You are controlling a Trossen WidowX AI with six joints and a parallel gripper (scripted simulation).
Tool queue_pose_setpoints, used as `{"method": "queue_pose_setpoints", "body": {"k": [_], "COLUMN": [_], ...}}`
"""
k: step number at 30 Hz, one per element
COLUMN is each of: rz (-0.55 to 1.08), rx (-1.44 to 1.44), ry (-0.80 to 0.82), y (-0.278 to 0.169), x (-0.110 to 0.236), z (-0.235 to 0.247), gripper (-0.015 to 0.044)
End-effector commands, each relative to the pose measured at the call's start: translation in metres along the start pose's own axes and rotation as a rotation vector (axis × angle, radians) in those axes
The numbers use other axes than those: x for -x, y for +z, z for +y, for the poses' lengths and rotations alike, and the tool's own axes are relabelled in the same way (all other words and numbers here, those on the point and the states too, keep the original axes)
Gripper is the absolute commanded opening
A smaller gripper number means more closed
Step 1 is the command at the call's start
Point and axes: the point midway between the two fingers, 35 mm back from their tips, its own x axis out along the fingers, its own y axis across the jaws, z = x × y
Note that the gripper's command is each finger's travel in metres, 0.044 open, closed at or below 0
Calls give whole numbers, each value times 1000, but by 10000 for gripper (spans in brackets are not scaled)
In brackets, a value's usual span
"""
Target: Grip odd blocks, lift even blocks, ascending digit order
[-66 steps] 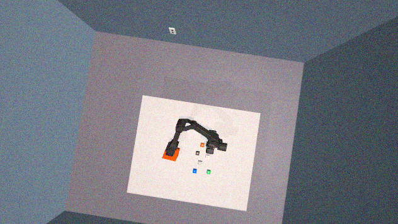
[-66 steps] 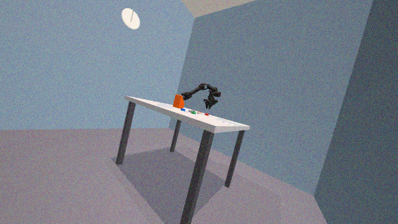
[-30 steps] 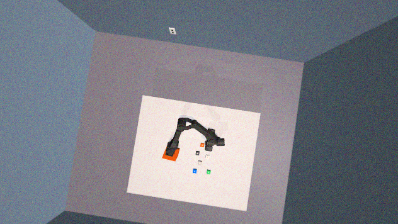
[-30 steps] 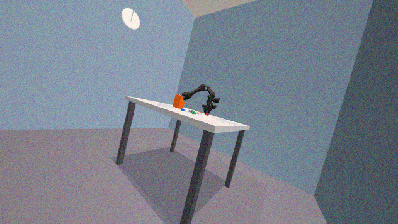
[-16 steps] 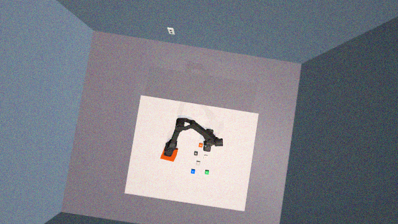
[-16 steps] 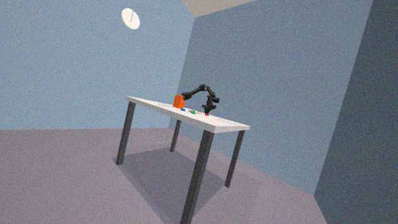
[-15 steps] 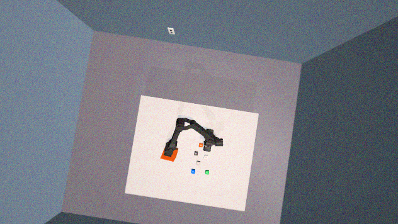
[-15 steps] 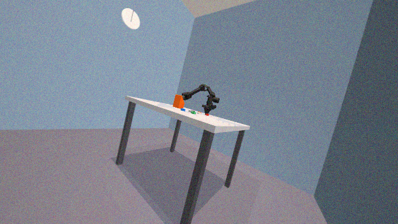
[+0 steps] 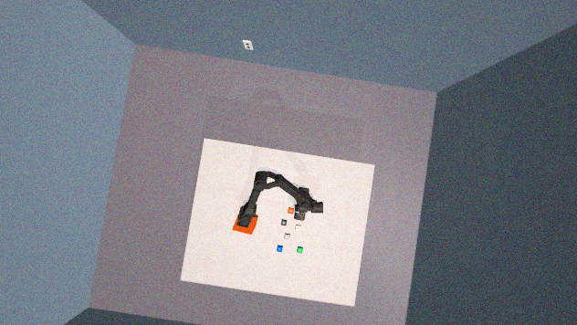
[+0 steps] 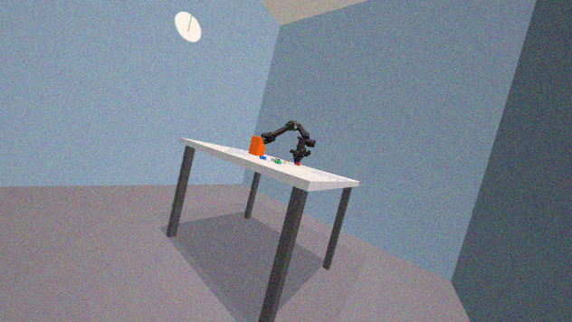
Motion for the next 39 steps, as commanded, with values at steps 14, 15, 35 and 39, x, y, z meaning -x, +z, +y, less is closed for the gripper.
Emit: {"method": "queue_pose_setpoints", "body": {"k": [14,15,35,39], "rz": [-11,-11,-11,-11], "rx": [6,6,6,6], "ry": [-1,-1,0,0], "y": [3,3,3,3], "x": [9,9,-6,-6], "z": [1,1,1,1], "gripper": [120,120,120,146]}}
